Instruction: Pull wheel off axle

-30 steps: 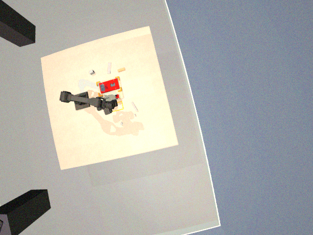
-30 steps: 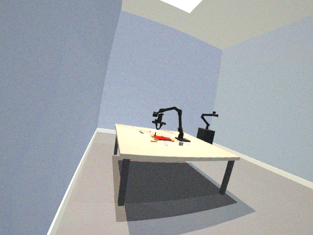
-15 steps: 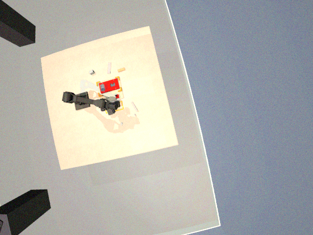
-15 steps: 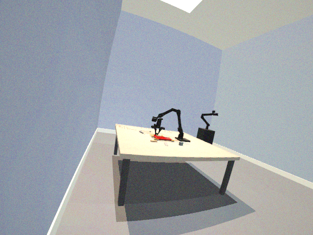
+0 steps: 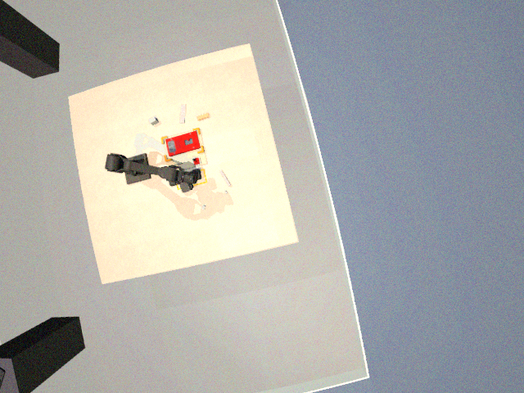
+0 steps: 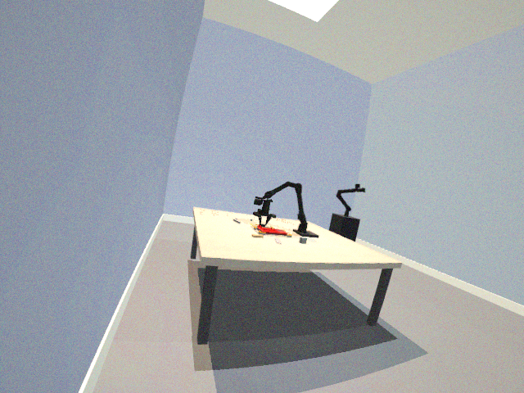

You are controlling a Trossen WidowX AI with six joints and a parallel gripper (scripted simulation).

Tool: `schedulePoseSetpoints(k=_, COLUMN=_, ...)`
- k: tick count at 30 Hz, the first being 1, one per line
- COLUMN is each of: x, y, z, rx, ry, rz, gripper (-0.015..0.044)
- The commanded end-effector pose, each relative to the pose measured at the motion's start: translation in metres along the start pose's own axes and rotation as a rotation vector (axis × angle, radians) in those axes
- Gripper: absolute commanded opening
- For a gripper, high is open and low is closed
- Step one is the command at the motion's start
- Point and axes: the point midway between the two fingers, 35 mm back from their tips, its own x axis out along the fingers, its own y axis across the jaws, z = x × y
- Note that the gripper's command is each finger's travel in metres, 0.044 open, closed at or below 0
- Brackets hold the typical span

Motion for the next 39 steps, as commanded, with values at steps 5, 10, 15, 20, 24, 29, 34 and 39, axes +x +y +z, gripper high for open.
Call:
schedulePoseSetpoints(k=5, x=-0.049, y=0.001, z=0.000, rx=-0.004, ry=-0.004, rz=0.002, gripper=0.0300)
schedulePoseSetpoints(k=10, x=-0.060, y=0.000, z=0.000, rx=-0.005, ry=-0.004, rz=0.002, gripper=0.0300)
schedulePoseSetpoints(k=15, x=-0.080, y=-0.033, z=-0.015, rx=-0.003, ry=-0.003, rz=0.002, gripper=0.0431)
schedulePoseSetpoints(k=20, x=-0.104, y=-0.079, z=-0.035, rx=-0.005, ry=-0.002, rz=-0.004, gripper=0.0440)
schedulePoseSetpoints(k=24, x=-0.105, y=-0.080, z=-0.035, rx=-0.005, ry=-0.002, rz=-0.004, gripper=0.0440)
schedulePoseSetpoints(k=29, x=-0.105, y=-0.080, z=-0.035, rx=-0.005, ry=-0.002, rz=-0.004, gripper=0.0440)
schedulePoseSetpoints(k=34, x=-0.105, y=-0.080, z=-0.035, rx=-0.005, ry=-0.002, rz=-0.004, gripper=0.0440)
schedulePoseSetpoints(k=39, x=-0.105, y=-0.080, z=-0.035, rx=-0.005, ry=-0.002, rz=-0.004, gripper=0.0440)
